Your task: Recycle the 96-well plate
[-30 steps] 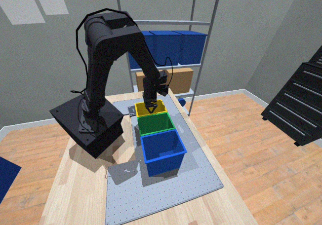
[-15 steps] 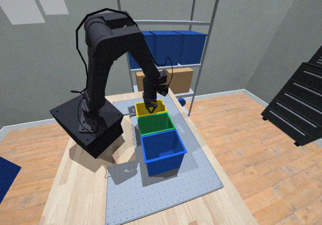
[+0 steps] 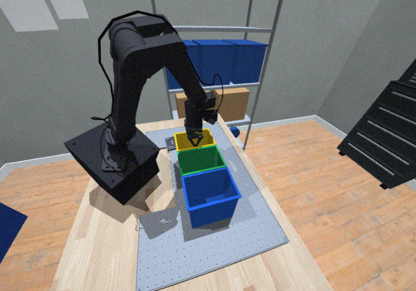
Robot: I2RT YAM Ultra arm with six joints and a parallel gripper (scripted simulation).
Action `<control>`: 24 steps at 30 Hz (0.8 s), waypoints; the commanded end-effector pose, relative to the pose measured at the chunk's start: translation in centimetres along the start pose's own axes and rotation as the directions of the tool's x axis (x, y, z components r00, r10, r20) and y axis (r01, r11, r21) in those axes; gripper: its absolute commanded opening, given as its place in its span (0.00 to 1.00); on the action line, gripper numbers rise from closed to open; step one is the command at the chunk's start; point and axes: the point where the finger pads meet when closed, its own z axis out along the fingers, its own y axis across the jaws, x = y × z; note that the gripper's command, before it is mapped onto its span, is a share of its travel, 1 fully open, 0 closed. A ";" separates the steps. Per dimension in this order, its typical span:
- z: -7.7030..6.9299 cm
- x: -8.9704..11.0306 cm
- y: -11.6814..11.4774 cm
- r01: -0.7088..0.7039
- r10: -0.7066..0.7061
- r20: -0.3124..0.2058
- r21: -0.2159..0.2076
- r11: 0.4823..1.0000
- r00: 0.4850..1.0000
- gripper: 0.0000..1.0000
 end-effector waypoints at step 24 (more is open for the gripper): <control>-3.6 -1.1 0.0 -0.014 0.015 0.044 -0.011 1.000 0.999 0.82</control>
